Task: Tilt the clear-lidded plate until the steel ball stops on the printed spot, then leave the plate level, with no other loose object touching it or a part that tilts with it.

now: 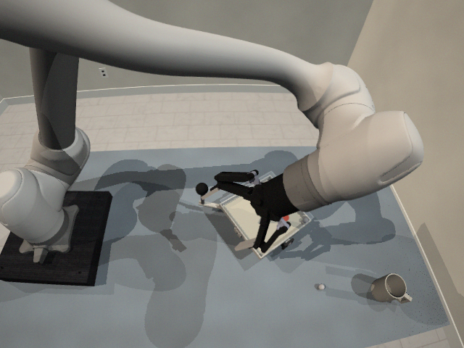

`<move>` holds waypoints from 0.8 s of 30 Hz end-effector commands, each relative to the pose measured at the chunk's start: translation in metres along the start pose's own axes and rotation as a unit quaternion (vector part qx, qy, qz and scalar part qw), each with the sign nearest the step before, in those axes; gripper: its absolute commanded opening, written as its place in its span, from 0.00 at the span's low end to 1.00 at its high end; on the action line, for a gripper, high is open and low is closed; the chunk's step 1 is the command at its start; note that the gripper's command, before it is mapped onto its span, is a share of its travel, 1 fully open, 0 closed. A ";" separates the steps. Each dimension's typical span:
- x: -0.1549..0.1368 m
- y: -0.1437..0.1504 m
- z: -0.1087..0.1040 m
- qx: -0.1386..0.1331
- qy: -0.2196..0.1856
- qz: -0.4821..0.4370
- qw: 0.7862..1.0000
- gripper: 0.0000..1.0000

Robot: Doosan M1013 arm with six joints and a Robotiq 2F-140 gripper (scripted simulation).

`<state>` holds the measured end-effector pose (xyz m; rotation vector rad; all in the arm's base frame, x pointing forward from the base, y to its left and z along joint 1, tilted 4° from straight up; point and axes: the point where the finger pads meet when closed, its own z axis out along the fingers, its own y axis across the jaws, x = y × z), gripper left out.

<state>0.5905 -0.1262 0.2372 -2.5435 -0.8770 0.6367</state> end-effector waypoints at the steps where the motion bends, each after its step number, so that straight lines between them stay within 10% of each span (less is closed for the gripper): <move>1: 0.000 0.000 0.000 0.000 0.000 0.000 1.000 1.00; 5: 0.008 -0.008 0.007 -0.021 0.008 -0.019 1.000 1.00; 10: 0.052 -0.060 0.048 -0.149 0.056 -0.143 0.977 1.00; 17: 0.080 -0.105 0.080 -0.251 0.090 -0.243 0.932 1.00; 24: 0.088 -0.123 0.093 -0.292 0.103 -0.283 0.908 1.00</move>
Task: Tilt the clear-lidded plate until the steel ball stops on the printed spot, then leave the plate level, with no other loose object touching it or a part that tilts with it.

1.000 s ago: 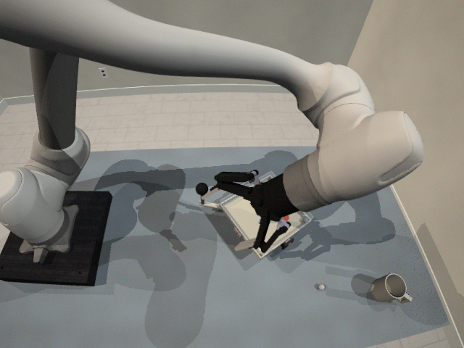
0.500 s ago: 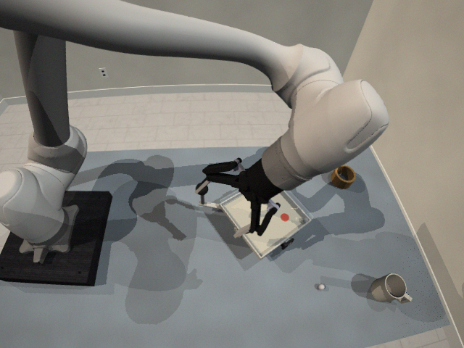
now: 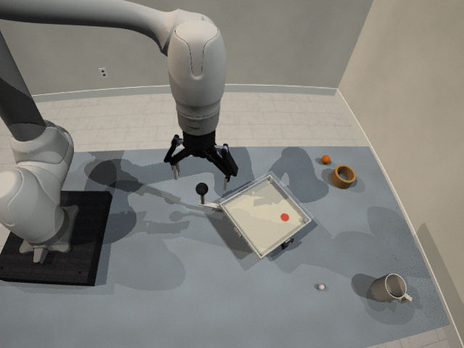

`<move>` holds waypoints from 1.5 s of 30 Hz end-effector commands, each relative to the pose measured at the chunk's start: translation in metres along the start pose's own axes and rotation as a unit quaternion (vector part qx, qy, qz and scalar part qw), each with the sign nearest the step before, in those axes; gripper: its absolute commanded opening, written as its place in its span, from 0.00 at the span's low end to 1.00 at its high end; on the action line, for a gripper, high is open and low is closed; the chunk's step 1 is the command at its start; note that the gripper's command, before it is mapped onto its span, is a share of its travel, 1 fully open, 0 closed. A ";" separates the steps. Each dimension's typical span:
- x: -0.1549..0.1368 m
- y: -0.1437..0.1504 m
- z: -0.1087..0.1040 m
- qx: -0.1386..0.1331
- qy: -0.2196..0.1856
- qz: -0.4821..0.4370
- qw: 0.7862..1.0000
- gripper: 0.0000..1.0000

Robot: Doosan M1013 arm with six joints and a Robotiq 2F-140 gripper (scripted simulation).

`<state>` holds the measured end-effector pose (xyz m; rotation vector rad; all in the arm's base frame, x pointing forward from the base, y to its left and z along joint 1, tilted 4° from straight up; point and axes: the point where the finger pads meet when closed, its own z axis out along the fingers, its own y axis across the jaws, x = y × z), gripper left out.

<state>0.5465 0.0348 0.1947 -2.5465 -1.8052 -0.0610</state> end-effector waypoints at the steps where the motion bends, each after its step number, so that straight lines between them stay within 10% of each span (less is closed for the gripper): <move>1: 0.004 -0.003 0.001 -0.013 0.005 -0.009 1.000 1.00; 2: 0.004 -0.003 0.001 -0.013 0.005 -0.009 1.000 1.00; 3: 0.004 -0.003 0.001 -0.013 0.005 -0.009 1.000 0.36; 45: 0.004 -0.003 0.002 -0.013 0.005 -0.009 1.000 0.36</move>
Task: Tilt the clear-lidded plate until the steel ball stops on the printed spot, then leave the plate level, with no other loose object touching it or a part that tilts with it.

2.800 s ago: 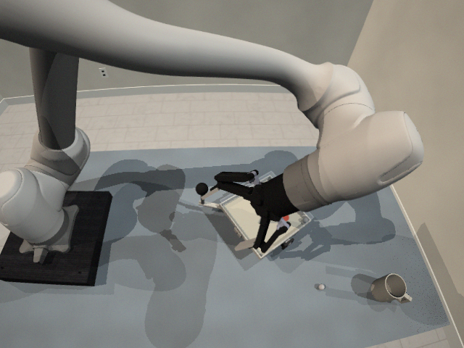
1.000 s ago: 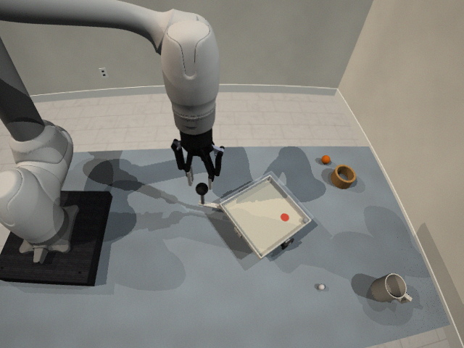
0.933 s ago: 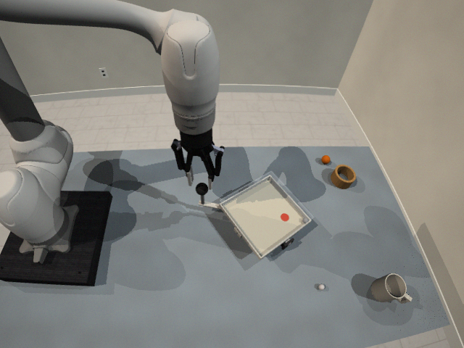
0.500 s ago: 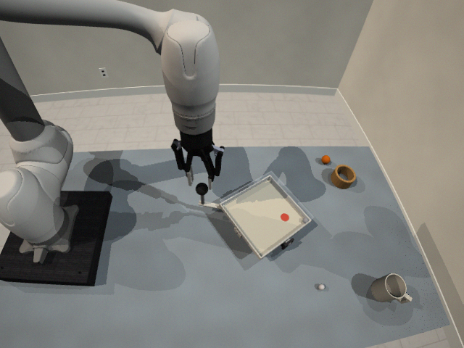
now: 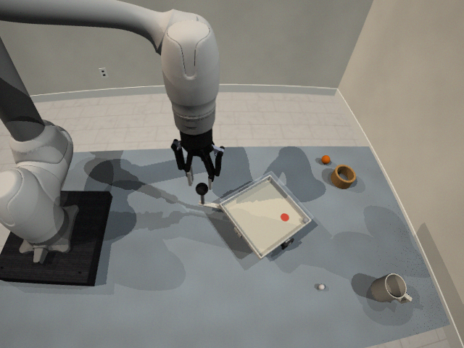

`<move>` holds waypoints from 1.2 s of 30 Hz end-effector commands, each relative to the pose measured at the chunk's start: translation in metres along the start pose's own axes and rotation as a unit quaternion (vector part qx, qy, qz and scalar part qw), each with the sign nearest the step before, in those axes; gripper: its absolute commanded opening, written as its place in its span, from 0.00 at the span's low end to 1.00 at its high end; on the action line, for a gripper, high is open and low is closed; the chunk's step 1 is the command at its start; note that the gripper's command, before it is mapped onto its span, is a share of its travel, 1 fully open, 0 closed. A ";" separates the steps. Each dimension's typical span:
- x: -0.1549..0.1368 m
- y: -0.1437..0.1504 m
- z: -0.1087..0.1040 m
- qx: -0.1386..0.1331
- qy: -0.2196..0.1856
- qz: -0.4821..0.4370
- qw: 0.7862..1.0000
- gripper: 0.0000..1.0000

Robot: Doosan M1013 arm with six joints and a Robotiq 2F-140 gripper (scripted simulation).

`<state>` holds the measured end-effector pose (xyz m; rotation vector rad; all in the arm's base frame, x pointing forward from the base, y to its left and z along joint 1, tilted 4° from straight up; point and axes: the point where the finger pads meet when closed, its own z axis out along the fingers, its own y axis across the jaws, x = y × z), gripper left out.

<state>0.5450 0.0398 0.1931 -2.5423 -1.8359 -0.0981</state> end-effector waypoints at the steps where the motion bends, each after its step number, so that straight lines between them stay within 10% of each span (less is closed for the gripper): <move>1: 0.000 0.000 0.000 0.000 0.000 0.000 1.000 0.36; 36: 0.002 0.000 0.021 0.000 0.000 0.000 1.000 0.36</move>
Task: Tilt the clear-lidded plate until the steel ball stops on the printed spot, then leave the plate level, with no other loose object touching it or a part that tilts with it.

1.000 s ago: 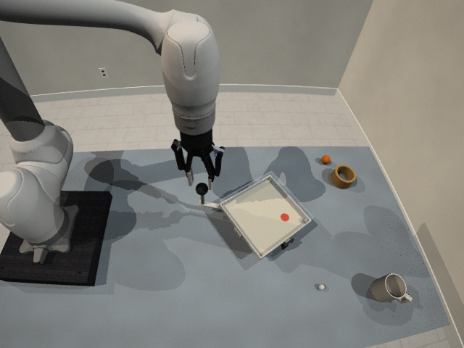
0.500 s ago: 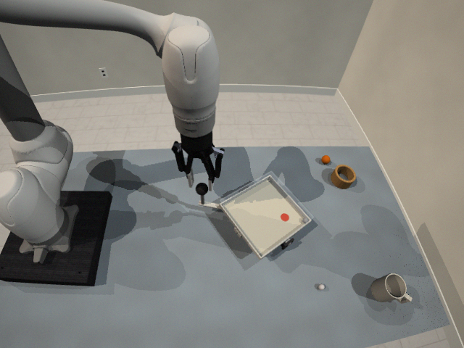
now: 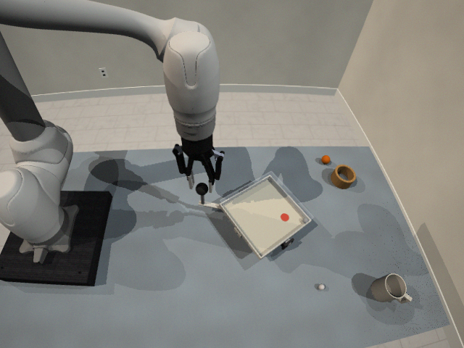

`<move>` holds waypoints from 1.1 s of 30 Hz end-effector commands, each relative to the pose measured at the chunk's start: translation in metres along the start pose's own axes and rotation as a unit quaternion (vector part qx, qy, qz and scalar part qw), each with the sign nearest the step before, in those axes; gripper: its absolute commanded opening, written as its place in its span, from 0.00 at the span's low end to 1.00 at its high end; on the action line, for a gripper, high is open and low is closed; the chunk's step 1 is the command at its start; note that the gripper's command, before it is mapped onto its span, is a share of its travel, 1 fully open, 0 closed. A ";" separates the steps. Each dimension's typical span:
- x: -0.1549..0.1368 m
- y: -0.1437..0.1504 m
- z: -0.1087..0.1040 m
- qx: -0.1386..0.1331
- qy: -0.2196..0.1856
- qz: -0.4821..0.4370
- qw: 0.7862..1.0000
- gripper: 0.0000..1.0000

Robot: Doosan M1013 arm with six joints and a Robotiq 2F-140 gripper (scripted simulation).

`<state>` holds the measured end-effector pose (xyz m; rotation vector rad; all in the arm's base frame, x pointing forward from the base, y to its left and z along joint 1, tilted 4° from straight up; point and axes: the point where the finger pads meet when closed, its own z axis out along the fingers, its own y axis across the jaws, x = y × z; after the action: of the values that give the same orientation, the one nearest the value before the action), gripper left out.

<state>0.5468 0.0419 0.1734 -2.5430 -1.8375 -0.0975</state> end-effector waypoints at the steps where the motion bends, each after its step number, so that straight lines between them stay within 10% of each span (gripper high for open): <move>1: 0.000 0.000 0.001 0.000 0.000 0.000 1.000 0.36; 33: 0.001 0.000 0.007 0.000 0.000 0.000 1.000 0.36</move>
<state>0.5474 0.0427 0.1662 -2.5430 -1.8375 -0.0975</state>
